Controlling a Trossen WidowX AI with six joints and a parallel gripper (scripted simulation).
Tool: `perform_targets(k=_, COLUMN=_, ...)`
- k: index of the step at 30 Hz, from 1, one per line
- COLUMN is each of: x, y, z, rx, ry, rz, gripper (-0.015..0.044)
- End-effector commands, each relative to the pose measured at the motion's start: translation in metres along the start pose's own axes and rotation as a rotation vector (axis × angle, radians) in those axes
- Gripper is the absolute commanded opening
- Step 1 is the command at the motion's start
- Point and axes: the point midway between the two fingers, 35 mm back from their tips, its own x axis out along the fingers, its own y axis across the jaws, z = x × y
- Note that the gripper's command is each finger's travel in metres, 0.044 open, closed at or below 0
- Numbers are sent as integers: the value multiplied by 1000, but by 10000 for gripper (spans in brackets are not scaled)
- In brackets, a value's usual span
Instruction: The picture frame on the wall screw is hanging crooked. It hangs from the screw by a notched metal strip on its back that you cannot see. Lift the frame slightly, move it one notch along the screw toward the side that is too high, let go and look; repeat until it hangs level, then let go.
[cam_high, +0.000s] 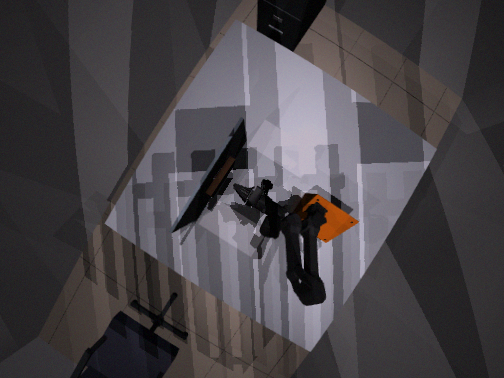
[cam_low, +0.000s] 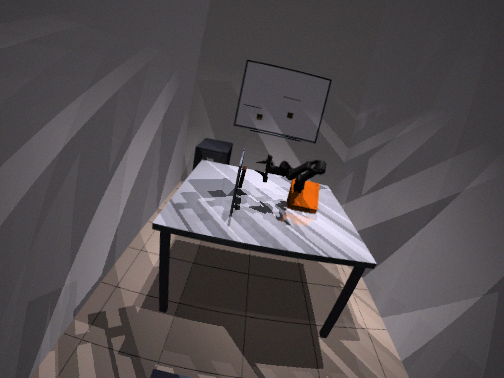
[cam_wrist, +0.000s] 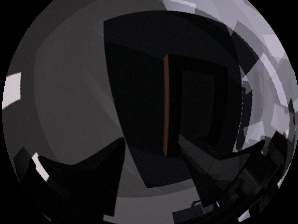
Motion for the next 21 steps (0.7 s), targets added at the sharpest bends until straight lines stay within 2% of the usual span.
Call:
perform_targets(k=1, x=14, y=-13, z=4, rx=5, ry=-6, rz=3, gripper=260)
perform_targets(k=6, x=28, y=-36, z=10, rx=6, ry=-5, rz=3, gripper=260)
perform_targets(k=21, x=29, y=-36, z=11, rx=6, ry=-5, rz=3, gripper=260)
